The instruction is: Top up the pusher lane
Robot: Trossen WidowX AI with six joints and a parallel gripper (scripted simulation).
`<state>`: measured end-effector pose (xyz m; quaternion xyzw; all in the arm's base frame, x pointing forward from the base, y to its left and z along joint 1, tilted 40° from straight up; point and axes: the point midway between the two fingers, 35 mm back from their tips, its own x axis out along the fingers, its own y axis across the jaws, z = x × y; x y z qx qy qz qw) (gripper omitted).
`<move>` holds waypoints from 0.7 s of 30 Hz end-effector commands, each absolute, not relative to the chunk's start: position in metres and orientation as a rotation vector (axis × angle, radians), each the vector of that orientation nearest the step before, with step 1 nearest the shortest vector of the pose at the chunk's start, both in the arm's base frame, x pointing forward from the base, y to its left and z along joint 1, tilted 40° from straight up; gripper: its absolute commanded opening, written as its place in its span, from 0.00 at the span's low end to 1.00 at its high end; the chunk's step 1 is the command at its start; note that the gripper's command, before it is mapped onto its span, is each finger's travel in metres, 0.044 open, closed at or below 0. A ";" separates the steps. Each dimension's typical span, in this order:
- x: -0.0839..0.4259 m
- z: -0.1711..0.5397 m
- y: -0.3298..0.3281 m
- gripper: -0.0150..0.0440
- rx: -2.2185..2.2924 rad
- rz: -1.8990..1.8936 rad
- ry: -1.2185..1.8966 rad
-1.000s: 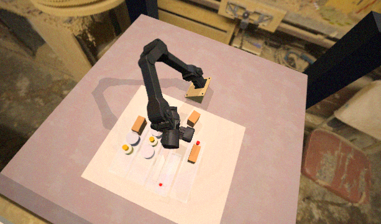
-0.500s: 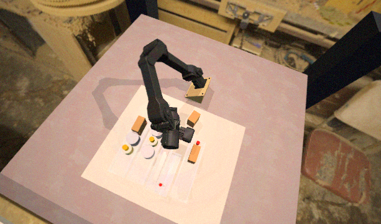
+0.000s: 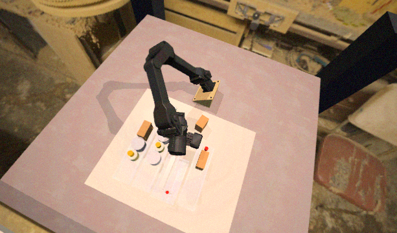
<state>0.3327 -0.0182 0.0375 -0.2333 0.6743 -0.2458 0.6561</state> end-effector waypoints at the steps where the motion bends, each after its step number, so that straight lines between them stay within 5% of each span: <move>1: 0.337 0.038 -0.020 0.25 -0.532 -0.561 1.509; 21: 0.336 0.032 -0.024 0.25 -0.532 -0.561 1.509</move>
